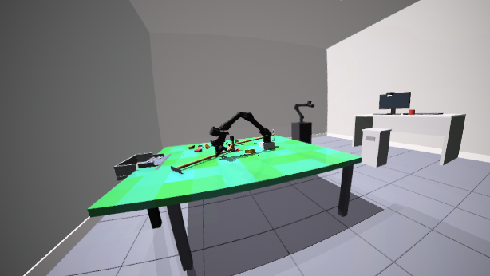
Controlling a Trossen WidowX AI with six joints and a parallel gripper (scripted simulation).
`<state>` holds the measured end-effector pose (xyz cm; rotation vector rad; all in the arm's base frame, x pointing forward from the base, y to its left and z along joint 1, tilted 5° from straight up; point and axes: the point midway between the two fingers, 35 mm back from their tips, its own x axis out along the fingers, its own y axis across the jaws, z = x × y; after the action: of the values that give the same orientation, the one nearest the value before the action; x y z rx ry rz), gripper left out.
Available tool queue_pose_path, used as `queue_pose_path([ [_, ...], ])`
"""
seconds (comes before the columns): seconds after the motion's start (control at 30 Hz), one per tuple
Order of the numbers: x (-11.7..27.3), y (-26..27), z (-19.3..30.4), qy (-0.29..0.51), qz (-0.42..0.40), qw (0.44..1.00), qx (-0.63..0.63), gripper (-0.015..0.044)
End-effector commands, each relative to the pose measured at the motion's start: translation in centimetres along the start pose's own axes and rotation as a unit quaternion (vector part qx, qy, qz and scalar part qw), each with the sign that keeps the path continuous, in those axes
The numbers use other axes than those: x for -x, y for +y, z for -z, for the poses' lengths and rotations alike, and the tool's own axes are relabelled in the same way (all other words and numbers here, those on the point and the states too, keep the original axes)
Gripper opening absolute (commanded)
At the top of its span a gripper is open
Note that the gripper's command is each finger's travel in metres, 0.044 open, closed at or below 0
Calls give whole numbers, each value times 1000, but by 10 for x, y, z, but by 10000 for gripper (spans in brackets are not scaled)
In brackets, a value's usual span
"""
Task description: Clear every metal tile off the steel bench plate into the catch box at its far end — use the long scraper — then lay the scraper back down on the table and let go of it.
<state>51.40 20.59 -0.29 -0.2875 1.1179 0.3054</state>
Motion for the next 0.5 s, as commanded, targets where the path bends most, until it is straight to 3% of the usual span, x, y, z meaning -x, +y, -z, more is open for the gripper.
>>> queue_pose_path([
  [0.0,-9,-1,8,3,2,1000,-5,0],
  [0.47,-12,-10,5,3,2,1000,-5,0],
])
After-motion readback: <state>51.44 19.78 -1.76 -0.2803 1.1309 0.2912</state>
